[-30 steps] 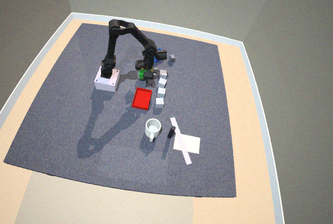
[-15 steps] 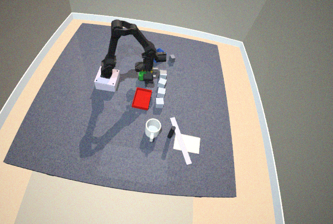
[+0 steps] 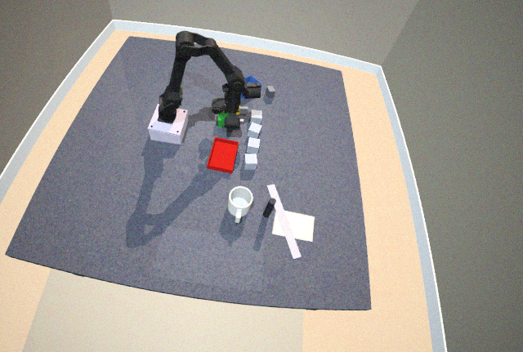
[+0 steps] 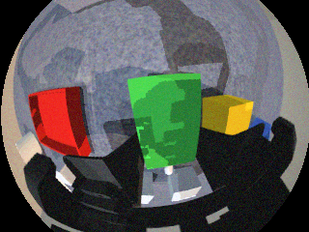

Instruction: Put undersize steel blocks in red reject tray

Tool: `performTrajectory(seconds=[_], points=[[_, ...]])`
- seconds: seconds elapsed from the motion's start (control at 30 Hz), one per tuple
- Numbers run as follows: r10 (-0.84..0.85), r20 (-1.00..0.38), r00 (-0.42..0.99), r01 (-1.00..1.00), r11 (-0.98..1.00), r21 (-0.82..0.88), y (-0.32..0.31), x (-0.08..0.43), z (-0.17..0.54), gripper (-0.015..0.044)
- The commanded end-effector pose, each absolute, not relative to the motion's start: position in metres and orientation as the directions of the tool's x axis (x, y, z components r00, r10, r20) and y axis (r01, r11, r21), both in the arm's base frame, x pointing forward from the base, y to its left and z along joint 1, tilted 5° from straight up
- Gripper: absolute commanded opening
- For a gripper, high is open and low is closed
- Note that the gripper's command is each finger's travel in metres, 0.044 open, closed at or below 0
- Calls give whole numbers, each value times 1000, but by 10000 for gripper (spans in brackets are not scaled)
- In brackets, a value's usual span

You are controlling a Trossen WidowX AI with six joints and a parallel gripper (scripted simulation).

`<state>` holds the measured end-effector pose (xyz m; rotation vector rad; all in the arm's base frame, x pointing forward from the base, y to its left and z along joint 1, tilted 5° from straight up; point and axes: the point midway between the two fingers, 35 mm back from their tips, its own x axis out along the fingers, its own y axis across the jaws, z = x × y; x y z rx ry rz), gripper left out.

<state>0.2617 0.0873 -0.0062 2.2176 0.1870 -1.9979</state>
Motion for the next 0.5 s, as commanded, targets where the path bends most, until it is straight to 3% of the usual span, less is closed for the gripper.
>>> performTrajectory(seconds=[0.0, 0.2, 0.43, 0.47], points=[[-8, -994, 106, 193, -981, 28, 87, 262, -6, 289], [-11, -995, 103, 196, -980, 31, 88, 256, 58, 440], [-5, -994, 110, 200, -980, 27, 89, 257, 61, 440], [-5, -994, 110, 181, -983, 25, 88, 257, 61, 414]])
